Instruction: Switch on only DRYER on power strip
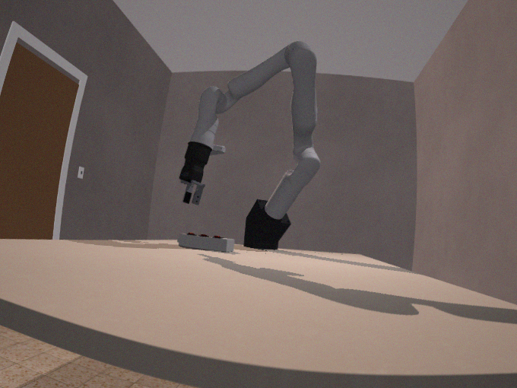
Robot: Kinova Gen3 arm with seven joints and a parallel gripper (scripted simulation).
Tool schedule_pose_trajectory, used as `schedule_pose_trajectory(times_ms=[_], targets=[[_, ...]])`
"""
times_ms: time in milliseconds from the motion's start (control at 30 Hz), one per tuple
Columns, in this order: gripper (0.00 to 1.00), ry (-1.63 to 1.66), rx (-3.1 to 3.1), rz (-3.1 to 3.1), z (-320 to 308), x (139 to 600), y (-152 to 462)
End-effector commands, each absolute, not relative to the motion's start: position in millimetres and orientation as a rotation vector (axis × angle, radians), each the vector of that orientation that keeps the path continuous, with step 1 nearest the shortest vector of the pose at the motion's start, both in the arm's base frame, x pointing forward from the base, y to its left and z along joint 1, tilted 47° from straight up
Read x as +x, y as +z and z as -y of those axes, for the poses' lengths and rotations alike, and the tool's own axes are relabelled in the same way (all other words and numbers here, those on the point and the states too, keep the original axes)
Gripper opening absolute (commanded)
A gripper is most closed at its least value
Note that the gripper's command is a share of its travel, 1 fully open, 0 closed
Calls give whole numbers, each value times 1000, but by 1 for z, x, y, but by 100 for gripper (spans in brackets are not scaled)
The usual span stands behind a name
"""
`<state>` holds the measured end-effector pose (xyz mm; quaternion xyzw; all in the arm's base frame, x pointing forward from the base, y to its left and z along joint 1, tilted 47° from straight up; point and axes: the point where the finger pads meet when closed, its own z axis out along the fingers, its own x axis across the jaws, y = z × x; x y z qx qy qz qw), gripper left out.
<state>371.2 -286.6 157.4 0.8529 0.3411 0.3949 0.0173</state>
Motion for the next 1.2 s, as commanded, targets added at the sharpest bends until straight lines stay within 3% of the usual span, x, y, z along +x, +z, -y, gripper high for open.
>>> schedule_pose_trajectory(times_ms=[0,1167], targets=[[100,1222,2683,-1099,278,358,141],[100,1217,2718,-1169,263,343,124]])
